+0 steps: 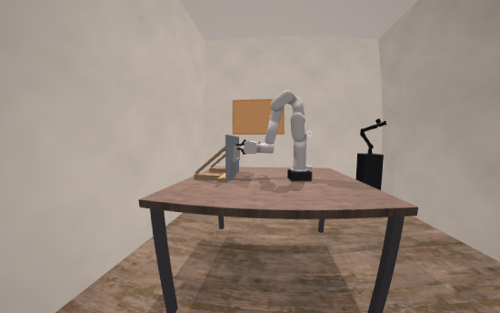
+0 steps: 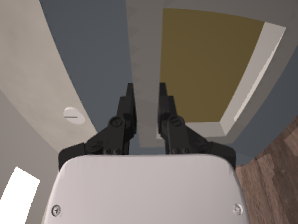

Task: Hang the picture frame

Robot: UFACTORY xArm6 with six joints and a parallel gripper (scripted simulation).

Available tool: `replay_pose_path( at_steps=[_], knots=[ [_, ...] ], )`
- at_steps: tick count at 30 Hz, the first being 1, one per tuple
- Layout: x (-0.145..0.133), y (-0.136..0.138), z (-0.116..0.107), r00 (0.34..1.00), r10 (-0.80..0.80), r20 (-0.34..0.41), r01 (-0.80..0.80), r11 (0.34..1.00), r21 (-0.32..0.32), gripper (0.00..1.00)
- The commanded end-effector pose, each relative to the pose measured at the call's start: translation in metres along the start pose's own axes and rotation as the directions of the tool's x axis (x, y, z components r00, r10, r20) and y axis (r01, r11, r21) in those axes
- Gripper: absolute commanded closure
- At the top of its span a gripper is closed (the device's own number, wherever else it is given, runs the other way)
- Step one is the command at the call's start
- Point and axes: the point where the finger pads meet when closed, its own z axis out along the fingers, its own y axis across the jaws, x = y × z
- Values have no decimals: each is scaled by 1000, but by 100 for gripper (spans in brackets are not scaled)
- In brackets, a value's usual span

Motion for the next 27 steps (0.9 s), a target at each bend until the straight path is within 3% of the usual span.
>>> replay_pose_path(
  at_steps=[1,27],
  knots=[
    [-1,-1,1,1000,-15,1,15,1000,4,100],
    [-2,-1,1,999,-36,2,36,999,4,100]
  ],
)
